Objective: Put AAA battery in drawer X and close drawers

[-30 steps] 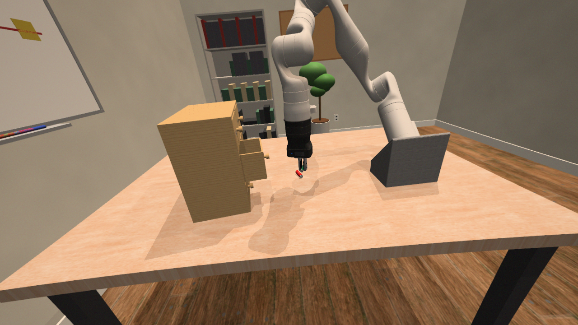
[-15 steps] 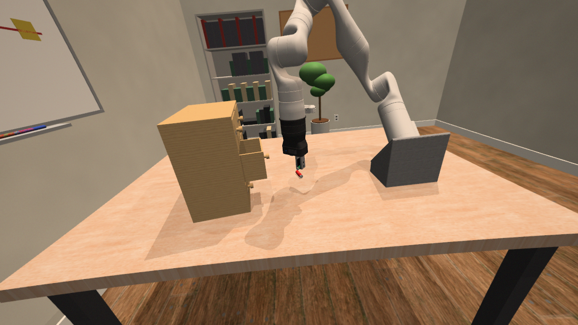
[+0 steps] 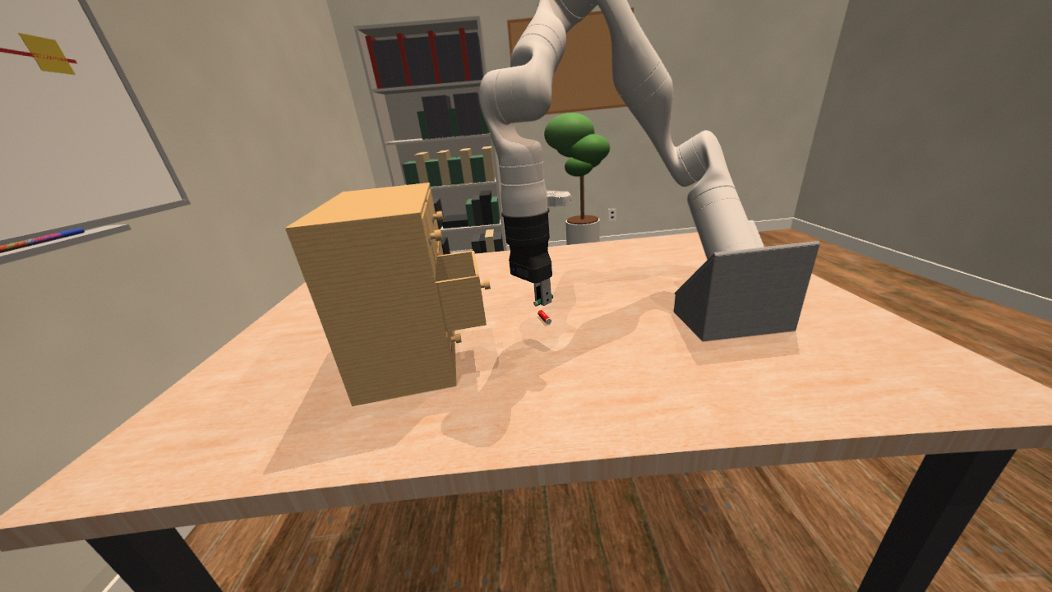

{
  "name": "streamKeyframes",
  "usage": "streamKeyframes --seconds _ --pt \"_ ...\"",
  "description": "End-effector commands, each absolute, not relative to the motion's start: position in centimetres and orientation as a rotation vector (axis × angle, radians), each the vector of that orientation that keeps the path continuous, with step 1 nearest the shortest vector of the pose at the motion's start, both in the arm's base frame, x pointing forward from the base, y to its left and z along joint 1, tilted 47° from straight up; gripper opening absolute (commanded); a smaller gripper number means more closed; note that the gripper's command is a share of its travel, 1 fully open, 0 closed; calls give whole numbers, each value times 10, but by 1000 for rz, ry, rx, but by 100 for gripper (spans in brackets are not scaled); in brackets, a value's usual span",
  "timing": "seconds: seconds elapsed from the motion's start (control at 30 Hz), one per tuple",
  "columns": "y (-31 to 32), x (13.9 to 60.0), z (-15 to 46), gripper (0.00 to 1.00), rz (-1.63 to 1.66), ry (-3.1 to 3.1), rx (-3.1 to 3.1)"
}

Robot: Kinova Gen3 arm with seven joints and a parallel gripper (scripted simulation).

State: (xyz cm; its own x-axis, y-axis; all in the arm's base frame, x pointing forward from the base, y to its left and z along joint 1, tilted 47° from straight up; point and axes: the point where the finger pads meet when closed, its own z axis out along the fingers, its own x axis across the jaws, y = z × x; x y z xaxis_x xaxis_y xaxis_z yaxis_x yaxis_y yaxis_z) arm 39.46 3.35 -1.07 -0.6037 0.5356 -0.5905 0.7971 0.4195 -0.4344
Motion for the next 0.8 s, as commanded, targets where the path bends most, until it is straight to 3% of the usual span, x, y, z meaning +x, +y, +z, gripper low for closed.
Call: streamKeyframes --seconds 0.0,0.77 --pt "34 397 -8 24 -981 2287 1179" --pt "23 403 4 24 -865 2028 1471"
